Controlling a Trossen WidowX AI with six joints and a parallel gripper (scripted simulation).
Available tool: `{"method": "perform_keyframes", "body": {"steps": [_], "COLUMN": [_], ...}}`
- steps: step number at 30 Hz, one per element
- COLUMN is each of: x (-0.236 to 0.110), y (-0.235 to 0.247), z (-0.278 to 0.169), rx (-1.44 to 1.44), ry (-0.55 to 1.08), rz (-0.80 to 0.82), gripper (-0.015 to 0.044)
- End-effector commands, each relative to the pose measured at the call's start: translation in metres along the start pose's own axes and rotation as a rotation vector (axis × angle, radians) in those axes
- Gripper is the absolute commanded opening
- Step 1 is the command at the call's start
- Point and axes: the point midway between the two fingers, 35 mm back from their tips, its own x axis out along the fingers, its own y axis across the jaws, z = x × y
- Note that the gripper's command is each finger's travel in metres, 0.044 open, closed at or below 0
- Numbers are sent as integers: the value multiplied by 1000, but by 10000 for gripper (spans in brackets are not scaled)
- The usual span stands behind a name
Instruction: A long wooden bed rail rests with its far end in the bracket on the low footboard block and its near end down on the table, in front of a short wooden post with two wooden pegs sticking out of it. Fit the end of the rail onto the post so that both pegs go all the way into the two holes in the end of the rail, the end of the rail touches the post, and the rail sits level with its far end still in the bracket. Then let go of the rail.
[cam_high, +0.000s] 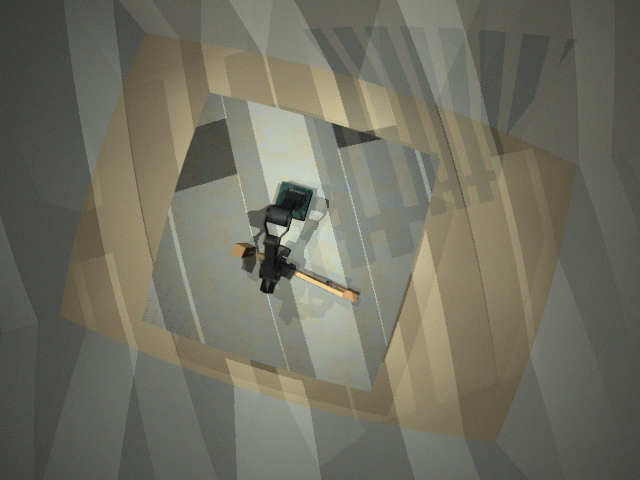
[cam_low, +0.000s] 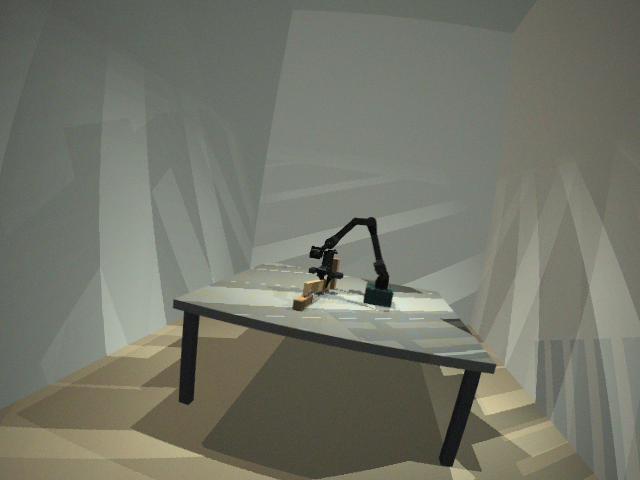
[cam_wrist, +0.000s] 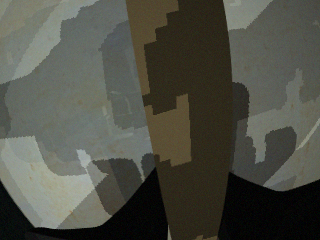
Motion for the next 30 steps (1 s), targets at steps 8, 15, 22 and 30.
{"method": "perform_keyframes", "body": {"steps": [8,15,22,30], "x": [-9,-12,-16,-20], "y": [-4,-5,-5,-6], "z": [1,1,1,1], "rx": [-2,-2,-2,-2], "ry": [-4,-4,-4,-4], "rz": [-10,-10,-10,-10], "gripper": [0,0,0,0]}}
